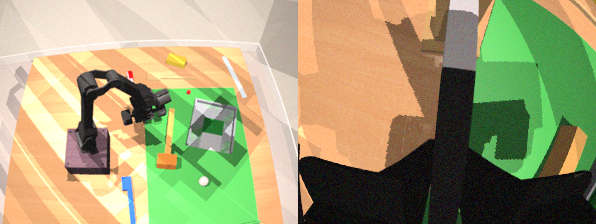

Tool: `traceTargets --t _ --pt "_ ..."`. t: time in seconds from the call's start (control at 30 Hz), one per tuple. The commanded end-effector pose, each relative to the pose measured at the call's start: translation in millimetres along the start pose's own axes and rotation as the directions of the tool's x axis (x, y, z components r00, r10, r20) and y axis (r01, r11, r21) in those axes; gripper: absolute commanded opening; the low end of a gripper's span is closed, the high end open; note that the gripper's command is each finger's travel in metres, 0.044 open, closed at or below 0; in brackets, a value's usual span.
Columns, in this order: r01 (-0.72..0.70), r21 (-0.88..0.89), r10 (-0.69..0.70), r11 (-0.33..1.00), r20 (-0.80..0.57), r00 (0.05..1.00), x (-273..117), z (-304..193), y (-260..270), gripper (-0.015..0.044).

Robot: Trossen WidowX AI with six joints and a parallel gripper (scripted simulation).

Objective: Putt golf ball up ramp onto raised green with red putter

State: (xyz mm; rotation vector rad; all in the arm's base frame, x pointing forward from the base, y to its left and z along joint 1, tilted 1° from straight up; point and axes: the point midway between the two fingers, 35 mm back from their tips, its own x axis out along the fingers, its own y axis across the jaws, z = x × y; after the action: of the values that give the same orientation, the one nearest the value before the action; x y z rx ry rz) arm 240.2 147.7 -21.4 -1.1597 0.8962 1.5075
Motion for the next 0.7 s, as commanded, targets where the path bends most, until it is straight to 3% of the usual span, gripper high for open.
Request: traceTargets --t 0.0,0.2,0.57,0.67 --pt "0.001 -0.001 -0.001 1.000 0.000 1.000 -0.5 0.2 -0.3 0.0020" --pt "0.001 -0.001 -0.001 1.000 0.000 1.000 -11.6 3.5 -2.5 0.0000" --pt "0.001 0.000 -0.001 1.000 0.000 1.000 -91.9 24.6 -1.9 0.0000" --pt "0.001 0.000 -0.001 1.000 0.000 1.000 -97.2 25.8 -0.9 0.0000"
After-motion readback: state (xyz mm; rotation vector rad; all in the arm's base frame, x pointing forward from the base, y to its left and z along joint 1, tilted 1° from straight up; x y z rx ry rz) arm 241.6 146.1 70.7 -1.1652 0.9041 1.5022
